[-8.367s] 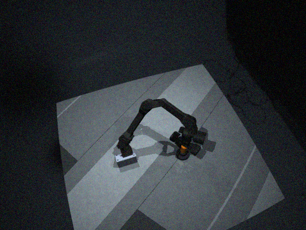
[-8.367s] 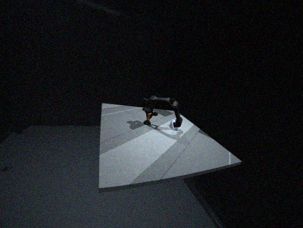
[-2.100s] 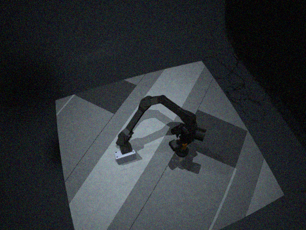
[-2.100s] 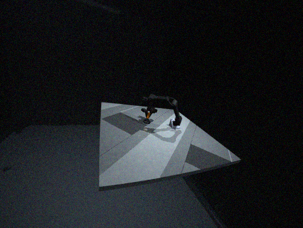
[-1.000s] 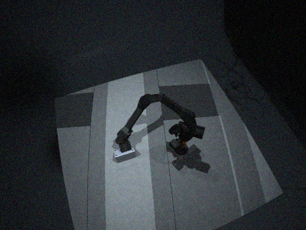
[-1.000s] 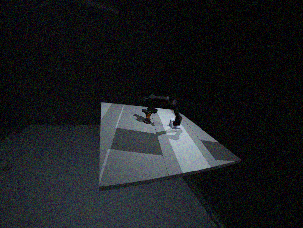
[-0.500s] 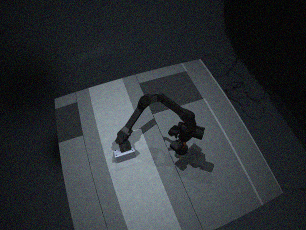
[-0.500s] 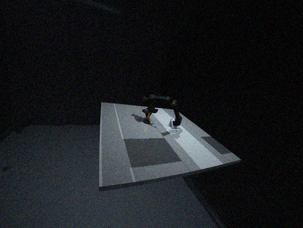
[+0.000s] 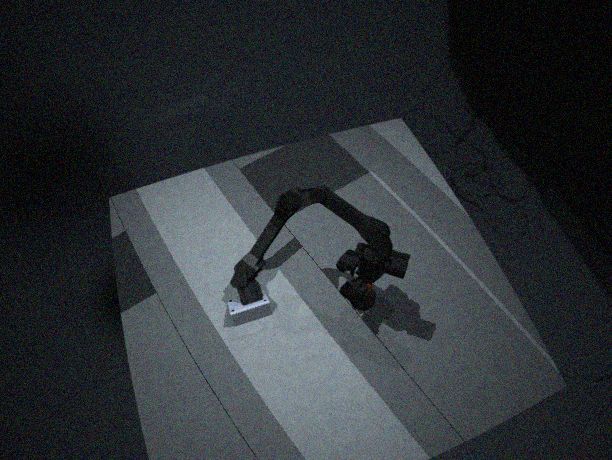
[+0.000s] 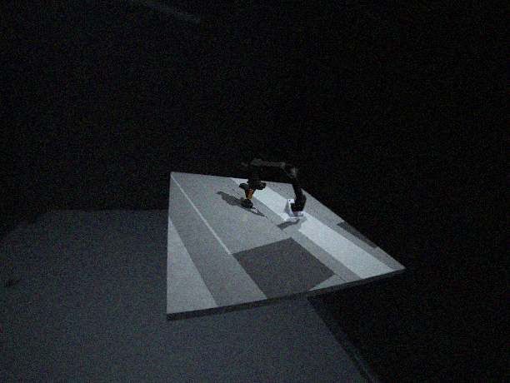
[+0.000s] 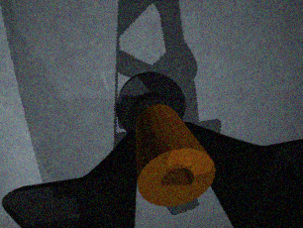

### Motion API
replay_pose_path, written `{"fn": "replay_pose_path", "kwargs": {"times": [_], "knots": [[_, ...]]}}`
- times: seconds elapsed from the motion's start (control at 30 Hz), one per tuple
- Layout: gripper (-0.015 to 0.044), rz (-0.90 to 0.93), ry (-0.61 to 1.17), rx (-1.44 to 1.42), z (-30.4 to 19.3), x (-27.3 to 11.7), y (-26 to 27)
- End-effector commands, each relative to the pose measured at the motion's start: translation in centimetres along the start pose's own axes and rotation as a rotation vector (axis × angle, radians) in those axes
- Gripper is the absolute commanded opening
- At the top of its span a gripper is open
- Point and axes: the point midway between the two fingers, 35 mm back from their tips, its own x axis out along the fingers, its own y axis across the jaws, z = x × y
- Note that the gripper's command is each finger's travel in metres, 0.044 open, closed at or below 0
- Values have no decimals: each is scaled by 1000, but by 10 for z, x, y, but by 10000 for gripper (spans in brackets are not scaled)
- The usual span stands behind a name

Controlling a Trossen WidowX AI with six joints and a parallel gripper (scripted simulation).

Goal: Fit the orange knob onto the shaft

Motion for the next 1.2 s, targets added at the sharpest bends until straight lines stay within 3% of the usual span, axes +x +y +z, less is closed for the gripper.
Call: {"fn": "replay_pose_path", "kwargs": {"times": [0.0,0.13,1.17], "knots": [[0,-5,4,-71,-1,-2,-2],[0,-4,4,-195,-2,-1,-2],[0,-4,4,-108,-2,-3,0]]}}
